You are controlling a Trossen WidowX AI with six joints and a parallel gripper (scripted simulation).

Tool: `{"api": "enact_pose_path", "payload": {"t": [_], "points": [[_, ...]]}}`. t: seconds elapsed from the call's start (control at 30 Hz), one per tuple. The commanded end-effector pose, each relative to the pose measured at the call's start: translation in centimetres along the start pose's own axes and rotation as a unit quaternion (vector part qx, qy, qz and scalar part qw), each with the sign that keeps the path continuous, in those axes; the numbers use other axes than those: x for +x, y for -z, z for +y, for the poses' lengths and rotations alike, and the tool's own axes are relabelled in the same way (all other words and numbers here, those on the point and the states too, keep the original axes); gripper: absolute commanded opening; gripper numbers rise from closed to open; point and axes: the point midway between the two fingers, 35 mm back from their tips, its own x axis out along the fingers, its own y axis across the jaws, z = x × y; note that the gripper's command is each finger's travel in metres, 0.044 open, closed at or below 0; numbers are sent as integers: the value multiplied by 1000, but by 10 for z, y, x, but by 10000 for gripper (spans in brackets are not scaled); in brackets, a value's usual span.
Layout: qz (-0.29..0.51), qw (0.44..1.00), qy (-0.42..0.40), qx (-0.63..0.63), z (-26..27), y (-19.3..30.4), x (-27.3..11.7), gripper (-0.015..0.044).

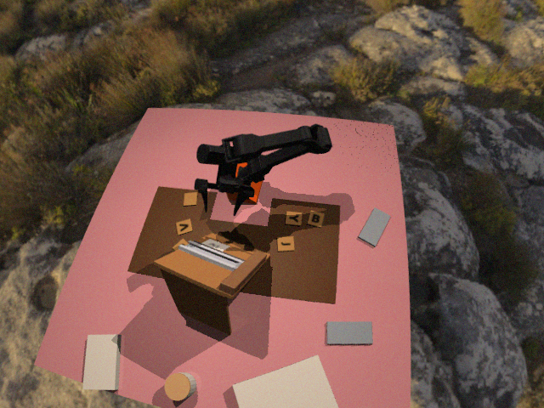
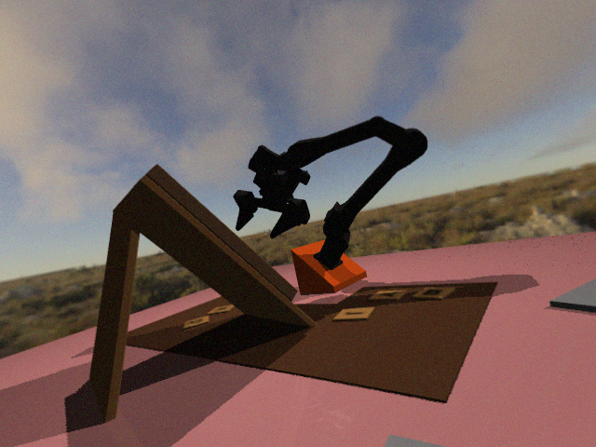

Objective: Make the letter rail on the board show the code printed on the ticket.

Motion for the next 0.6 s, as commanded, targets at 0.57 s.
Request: {"api": "enact_pose_path", "payload": {"t": [0.57], "points": [[-114, 860, -41, -495, -18, -80, -56, 440]]}}
